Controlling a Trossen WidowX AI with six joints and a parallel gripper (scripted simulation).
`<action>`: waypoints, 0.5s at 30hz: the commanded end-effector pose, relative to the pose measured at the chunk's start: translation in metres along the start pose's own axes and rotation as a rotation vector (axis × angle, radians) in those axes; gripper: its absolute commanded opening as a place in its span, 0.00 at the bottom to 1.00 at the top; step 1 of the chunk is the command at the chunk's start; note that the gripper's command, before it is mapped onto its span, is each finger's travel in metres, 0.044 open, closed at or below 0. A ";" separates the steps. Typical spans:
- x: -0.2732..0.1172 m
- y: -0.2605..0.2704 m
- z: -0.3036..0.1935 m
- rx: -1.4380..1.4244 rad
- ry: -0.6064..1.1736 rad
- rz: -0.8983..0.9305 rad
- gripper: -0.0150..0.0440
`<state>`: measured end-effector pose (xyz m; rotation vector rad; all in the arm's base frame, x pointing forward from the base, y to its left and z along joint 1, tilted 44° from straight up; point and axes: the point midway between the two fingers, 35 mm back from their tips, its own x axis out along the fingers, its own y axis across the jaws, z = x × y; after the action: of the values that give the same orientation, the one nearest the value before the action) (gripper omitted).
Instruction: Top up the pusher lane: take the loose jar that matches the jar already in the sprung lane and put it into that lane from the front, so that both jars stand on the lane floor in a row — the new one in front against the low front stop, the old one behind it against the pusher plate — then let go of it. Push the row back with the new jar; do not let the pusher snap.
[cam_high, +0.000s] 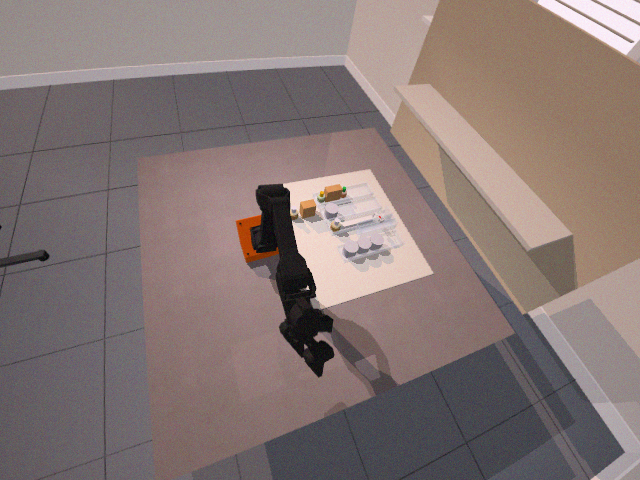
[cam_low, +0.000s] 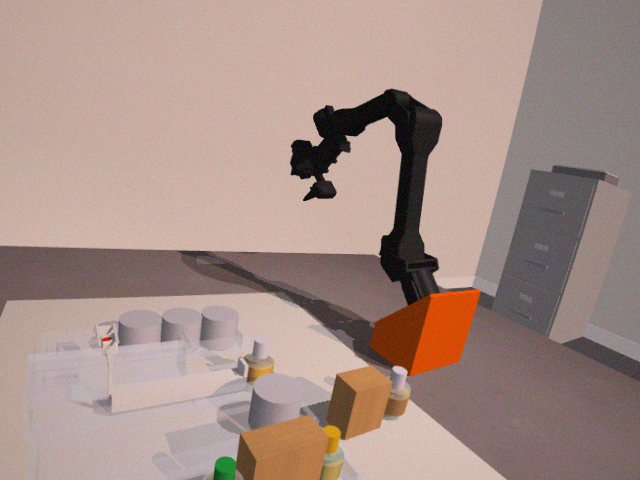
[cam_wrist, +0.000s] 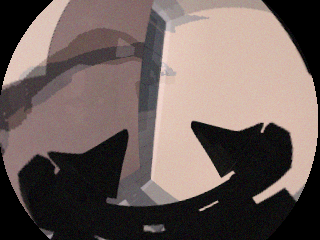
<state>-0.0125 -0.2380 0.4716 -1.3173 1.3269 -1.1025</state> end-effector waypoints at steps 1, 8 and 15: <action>0.036 0.033 0.048 0.218 -0.163 0.146 1.00; 0.062 0.086 0.145 0.464 -0.351 0.432 1.00; 0.045 0.138 0.244 0.592 -0.437 0.735 1.00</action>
<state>0.1622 -0.2920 0.3313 -0.6481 0.9211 -0.6679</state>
